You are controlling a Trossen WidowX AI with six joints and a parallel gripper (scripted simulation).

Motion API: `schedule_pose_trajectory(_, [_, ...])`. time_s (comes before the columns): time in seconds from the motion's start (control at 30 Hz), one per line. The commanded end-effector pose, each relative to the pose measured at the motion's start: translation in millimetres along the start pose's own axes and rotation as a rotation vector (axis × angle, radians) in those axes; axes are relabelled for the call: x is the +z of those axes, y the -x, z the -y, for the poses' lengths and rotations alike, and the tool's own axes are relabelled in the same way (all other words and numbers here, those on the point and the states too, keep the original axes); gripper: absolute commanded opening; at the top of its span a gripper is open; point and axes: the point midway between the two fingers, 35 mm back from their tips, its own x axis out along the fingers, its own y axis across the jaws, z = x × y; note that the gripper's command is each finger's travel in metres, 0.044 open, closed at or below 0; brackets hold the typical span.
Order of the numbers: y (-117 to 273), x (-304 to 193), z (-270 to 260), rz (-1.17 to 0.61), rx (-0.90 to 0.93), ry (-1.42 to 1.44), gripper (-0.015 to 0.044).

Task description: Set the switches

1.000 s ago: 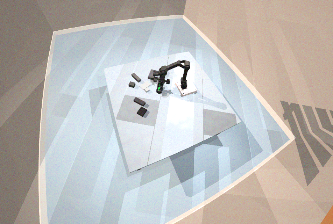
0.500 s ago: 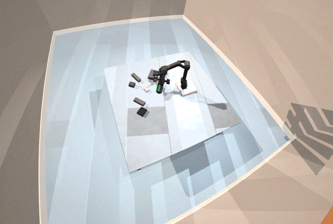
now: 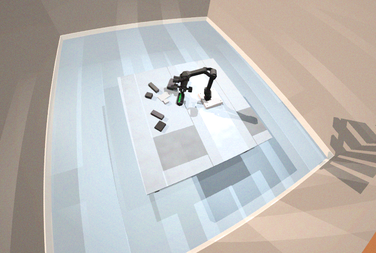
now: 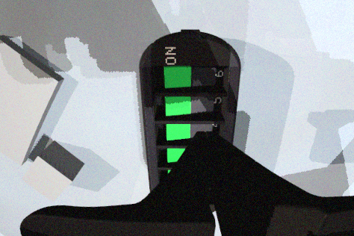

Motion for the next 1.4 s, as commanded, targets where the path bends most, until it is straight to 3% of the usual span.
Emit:
schedule_pose_trajectory(0.0, [1.2, -2.3, -0.8, 0.003, -0.015, 0.002, 0.0000])
schedule_pose_trajectory(0.17, [0.4, -20.7, -17.2, 0.001, -0.013, 0.002, 0.0000])
schedule_pose_trajectory(1.37, [-43.6, -19.2, -17.3, 0.001, -0.013, 0.002, 0.0000])
